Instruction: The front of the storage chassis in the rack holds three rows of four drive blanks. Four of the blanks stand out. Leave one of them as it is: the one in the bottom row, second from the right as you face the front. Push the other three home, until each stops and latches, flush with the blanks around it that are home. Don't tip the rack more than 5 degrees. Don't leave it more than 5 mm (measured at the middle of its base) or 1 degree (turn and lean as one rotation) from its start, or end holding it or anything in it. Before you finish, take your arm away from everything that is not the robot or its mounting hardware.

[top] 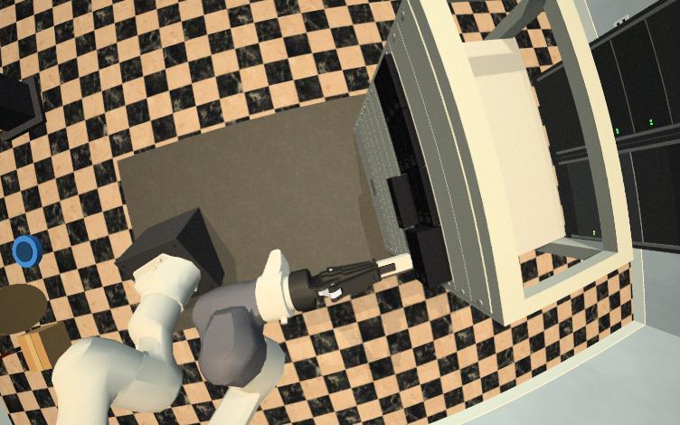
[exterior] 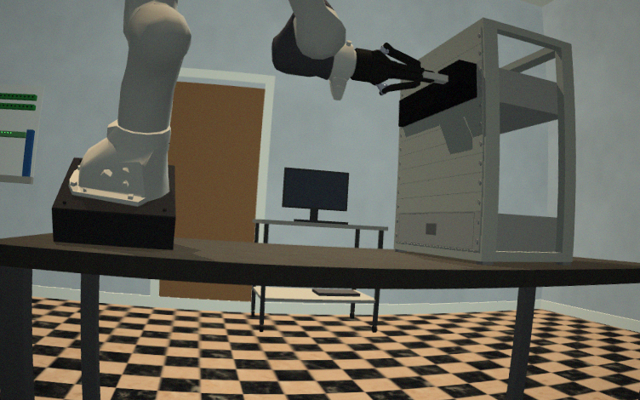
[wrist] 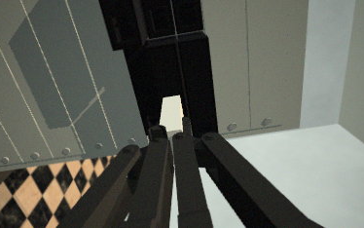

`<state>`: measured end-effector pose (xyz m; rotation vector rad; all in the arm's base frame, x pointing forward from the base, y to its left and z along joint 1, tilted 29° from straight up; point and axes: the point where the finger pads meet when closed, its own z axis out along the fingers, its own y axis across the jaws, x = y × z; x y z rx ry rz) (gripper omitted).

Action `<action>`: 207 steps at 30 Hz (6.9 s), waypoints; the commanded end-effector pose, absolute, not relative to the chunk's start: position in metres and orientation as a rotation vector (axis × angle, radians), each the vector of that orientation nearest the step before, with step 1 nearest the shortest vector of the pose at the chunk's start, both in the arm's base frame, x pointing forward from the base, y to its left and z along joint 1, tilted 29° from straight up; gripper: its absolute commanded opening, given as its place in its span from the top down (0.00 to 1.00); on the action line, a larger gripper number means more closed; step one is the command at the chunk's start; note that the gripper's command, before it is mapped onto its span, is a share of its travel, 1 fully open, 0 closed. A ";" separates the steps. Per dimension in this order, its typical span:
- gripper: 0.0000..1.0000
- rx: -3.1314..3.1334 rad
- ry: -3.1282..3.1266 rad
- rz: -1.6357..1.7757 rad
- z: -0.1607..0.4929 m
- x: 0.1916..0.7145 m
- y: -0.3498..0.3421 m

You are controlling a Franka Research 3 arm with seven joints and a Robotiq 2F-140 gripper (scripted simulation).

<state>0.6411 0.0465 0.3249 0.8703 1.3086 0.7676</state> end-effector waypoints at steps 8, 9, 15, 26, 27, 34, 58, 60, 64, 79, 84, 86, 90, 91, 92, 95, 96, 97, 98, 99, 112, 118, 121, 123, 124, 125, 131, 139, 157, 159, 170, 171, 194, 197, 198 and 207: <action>1.00 0.869 1.313 0.776 0.324 0.642 0.048; 1.00 0.869 1.313 0.776 0.324 0.642 0.048; 1.00 0.869 1.313 0.776 0.324 0.642 0.048; 1.00 0.865 1.321 0.775 0.321 0.644 0.050; 1.00 0.865 1.321 0.775 0.321 0.644 0.050; 1.00 0.865 1.321 0.775 0.321 0.644 0.050; 1.00 0.865 1.321 0.775 0.321 0.644 0.050; 1.00 0.865 1.320 0.775 0.321 0.644 0.050; 1.00 0.866 1.318 0.775 0.321 0.650 0.050; 1.00 0.866 1.317 0.775 0.321 0.654 0.050; 1.00 0.866 1.316 0.775 0.321 0.658 0.049; 1.00 0.866 1.315 0.774 0.322 0.661 0.049; 1.00 0.865 1.314 0.774 0.322 0.664 0.049; 1.00 0.865 1.314 0.774 0.322 0.664 0.049; 1.00 0.865 1.314 0.774 0.322 0.664 0.049; 1.00 0.865 1.314 0.774 0.322 0.664 0.049; 1.00 0.865 1.314 0.774 0.322 0.664 0.049; 1.00 0.865 1.314 0.774 0.322 0.664 0.049; 1.00 0.865 1.314 0.774 0.322 0.664 0.049; 1.00 0.865 1.314 0.774 0.322 0.664 0.049; 1.00 0.865 1.311 0.773 0.322 0.674 0.048; 1.00 0.865 1.311 0.773 0.322 0.674 0.048; 1.00 0.865 1.311 0.773 0.322 0.675 0.048; 1.00 0.865 1.310 0.773 0.322 0.676 0.048; 1.00 0.865 1.310 0.773 0.322 0.677 0.048; 1.00 0.865 1.310 0.773 0.322 0.677 0.048; 1.00 0.865 1.310 0.773 0.322 0.677 0.048; 1.00 0.864 1.310 0.773 0.322 0.679 0.048; 1.00 0.864 1.309 0.773 0.323 0.682 0.048; 1.00 0.864 1.308 0.773 0.323 0.683 0.048; 1.00 0.864 1.308 0.773 0.323 0.683 0.048; 1.00 0.864 1.308 0.773 0.323 0.683 0.047; 1.00 0.864 1.306 0.772 0.323 0.689 0.047; 1.00 0.864 1.306 0.772 0.323 0.689 0.047; 1.00 0.864 1.306 0.772 0.323 0.689 0.047; 1.00 0.864 1.306 0.772 0.323 0.689 0.047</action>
